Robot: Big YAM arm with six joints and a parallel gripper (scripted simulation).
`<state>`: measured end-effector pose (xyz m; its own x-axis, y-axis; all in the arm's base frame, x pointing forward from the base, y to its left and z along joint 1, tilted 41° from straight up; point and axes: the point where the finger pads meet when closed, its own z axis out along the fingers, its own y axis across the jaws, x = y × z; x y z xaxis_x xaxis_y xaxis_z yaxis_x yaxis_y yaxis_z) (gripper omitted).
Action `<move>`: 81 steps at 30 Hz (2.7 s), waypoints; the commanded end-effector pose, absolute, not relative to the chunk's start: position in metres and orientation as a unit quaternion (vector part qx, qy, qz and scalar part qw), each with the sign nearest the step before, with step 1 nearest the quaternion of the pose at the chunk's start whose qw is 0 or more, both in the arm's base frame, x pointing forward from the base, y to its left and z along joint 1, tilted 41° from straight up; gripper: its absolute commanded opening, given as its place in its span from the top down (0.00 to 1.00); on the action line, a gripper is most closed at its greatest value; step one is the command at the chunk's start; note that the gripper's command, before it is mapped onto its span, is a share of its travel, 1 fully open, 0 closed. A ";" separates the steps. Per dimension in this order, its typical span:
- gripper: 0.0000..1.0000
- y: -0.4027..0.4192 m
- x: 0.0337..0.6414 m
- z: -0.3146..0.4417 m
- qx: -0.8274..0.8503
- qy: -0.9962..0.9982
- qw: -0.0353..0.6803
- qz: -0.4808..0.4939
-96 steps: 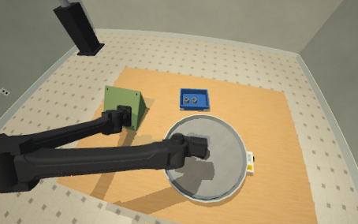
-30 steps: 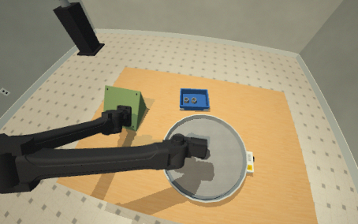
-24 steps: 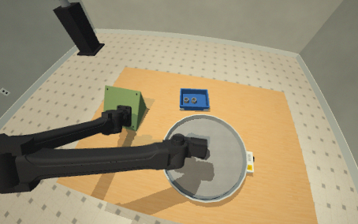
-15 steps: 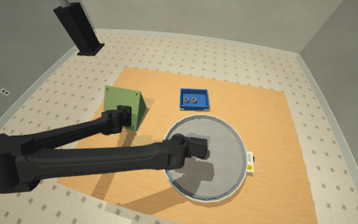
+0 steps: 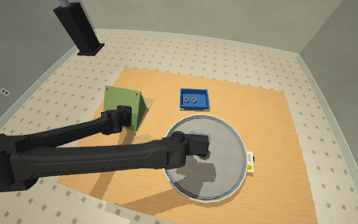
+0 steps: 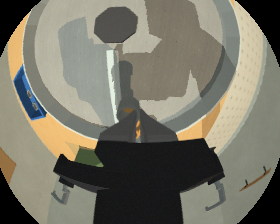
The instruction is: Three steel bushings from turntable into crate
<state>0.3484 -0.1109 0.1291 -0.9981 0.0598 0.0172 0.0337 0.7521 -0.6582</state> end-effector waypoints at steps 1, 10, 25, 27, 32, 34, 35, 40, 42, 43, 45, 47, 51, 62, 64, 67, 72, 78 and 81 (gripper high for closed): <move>1.00 -0.099 0.365 0.152 -0.038 -0.937 -0.010 0.347; 1.00 -0.076 0.366 0.174 -0.035 -0.937 -0.004 0.348; 1.00 -0.080 0.356 0.166 -0.037 -0.936 0.011 0.350; 1.00 -0.081 0.356 0.166 -0.037 -0.936 0.011 0.350; 1.00 -0.081 0.356 0.166 -0.037 -0.936 0.011 0.350; 1.00 -0.081 0.356 0.166 -0.037 -0.936 0.011 0.350; 1.00 -0.081 0.356 0.166 -0.037 -0.936 0.011 0.350; 1.00 -0.081 0.356 0.166 -0.037 -0.936 0.011 0.350; 1.00 -0.081 0.356 0.166 -0.037 -0.936 0.011 0.350; 1.00 -0.081 0.356 0.166 -0.037 -0.936 0.011 0.350; 1.00 -0.081 0.356 0.166 -0.037 -0.936 0.011 0.350; 1.00 -0.081 0.356 0.166 -0.037 -0.936 0.011 0.350; 1.00 -0.080 0.356 0.166 -0.036 -0.936 0.012 0.350; 1.00 -0.053 0.375 0.147 -0.035 -0.938 -0.003 0.346; 1.00 -0.042 0.382 0.142 -0.037 -0.938 -0.008 0.344; 1.00 -0.023 0.388 0.125 -0.037 -0.938 -0.008 0.343; 1.00 0.000 0.395 0.105 -0.036 -0.939 -0.008 0.342; 1.00 0.051 0.411 0.060 -0.036 -0.940 -0.007 0.340; 1.00 0.078 0.419 0.036 -0.036 -0.940 -0.007 0.339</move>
<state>0.3914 0.0466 0.0469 -0.9985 0.0313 0.0451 -0.0053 0.7626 -0.6469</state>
